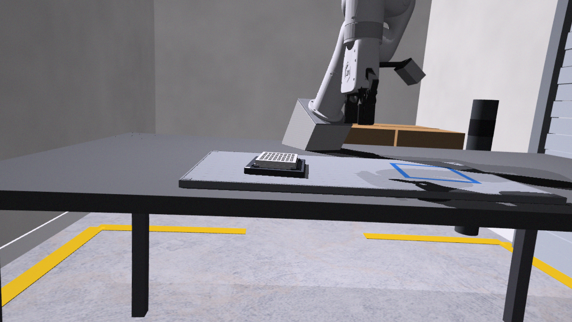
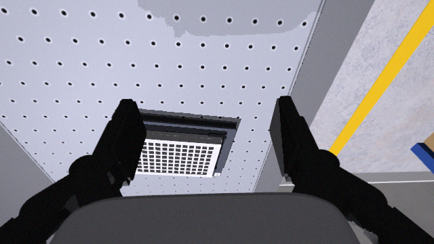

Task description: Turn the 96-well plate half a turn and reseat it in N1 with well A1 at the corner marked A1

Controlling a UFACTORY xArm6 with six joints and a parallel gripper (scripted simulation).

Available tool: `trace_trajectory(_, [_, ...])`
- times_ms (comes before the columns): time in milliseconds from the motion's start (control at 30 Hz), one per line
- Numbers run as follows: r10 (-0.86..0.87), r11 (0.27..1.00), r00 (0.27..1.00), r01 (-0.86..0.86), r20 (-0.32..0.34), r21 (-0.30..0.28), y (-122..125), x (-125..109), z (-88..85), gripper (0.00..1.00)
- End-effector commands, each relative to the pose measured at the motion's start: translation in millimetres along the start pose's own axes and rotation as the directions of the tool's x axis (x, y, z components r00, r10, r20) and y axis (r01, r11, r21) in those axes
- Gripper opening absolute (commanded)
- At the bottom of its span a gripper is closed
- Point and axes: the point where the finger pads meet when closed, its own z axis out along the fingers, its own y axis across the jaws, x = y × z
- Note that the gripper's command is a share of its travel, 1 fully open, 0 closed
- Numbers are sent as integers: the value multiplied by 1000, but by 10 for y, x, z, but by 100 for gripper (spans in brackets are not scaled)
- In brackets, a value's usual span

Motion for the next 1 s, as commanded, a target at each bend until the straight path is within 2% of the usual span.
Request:
trace_trajectory(0, [-153,988,988,153,-16,-10,-11,-171,7,100])
trace_trajectory(100, [-251,968,968,251,-10,-6,-33,-278,13,100])
trace_trajectory(200, [-252,968,968,252,-10,-5,-33,-278,13,100])
trace_trajectory(400, [-438,899,899,439,-4,5,-89,-512,24,100])
trace_trajectory(533, [-498,867,867,498,-3,9,-111,-590,27,100])
trace_trajectory(667, [-608,794,794,608,-3,16,-157,-745,30,100])
trace_trajectory(767, [-608,794,794,608,-3,16,-158,-745,30,100])
trace_trajectory(967, [-731,682,682,731,-5,24,-227,-946,31,100])
